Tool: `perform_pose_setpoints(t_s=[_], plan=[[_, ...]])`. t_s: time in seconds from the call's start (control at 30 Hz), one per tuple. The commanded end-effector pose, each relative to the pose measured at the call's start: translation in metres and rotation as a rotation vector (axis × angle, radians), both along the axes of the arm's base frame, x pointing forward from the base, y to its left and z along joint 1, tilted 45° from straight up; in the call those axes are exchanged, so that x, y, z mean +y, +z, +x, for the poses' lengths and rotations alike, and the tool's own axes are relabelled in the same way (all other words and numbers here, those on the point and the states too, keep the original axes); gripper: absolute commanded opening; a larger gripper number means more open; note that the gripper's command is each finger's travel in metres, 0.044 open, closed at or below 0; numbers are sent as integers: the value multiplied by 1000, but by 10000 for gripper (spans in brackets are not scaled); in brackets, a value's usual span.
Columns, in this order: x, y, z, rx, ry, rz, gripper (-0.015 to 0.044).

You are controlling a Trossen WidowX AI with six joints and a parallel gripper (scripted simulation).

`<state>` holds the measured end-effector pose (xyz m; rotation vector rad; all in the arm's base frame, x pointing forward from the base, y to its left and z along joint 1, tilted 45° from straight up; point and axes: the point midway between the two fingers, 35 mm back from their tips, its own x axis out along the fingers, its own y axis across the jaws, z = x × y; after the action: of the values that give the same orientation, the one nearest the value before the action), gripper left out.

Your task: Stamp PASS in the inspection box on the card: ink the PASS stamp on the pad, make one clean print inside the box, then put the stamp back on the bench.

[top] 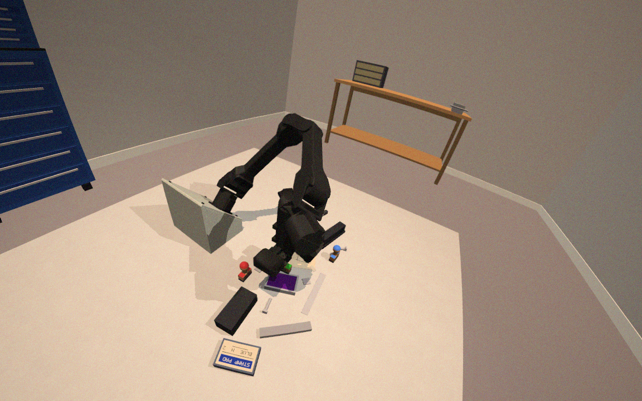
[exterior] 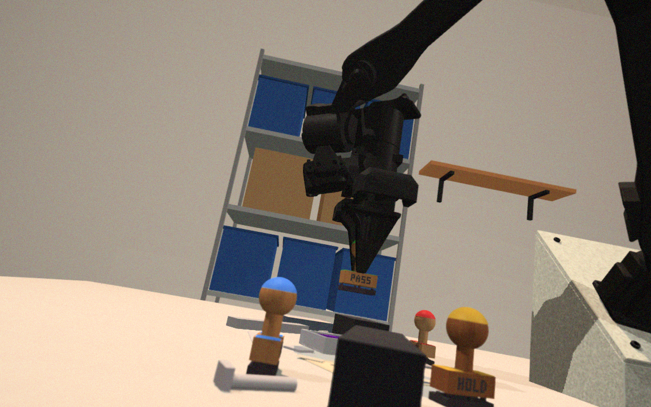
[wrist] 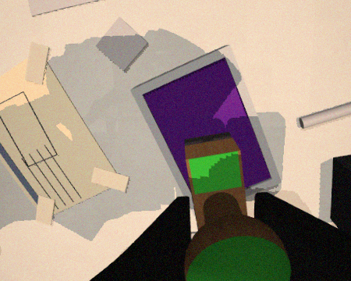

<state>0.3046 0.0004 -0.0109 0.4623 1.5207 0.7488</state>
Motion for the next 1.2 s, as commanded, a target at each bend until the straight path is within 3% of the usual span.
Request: perform_pose_setpoints(t_s=[0.0, 0.5, 1.17], plan=[[12, 17, 3, -34, 27, -6, 0], [81, 84, -9, -147, 144, 19, 0], [88, 78, -9, -149, 144, 18, 0]])
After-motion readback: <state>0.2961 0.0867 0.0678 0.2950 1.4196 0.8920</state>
